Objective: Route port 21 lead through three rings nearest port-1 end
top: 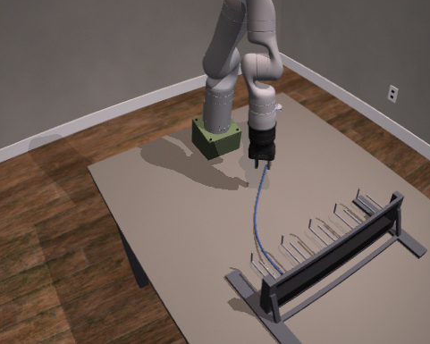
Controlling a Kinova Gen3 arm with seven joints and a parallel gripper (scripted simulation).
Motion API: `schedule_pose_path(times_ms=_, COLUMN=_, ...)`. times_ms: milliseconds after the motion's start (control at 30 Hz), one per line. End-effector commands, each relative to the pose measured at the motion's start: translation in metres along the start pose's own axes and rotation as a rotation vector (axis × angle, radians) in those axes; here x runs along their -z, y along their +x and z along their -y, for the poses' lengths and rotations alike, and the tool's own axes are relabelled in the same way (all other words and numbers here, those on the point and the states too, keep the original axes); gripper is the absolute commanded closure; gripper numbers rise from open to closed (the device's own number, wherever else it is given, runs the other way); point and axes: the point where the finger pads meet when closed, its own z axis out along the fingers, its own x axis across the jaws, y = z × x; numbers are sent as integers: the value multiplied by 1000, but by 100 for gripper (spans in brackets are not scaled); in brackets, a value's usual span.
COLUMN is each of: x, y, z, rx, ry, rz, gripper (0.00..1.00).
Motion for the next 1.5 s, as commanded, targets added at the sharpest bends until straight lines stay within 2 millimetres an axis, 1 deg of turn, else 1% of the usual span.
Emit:
schedule_pose_path(times_ms=0, x=-7, y=-9, z=-2, rx=-24, ry=3, rz=19, gripper=33)
schedule_pose_path(times_ms=800, x=-52, y=-11, z=-2, rx=-24, ry=3, rz=19, gripper=33)
schedule_pose_path(times_ms=867, x=-52, y=-11, z=-2, rx=-24, ry=3, rz=19, gripper=33)
schedule_pose_path(times_ms=1367, x=-86, y=-11, z=-2, rx=-24, ry=3, rz=19, gripper=33)
schedule_pose_path(times_ms=1467, x=-87, y=-11, z=-2, rx=-24, ry=3, rz=19, gripper=33)
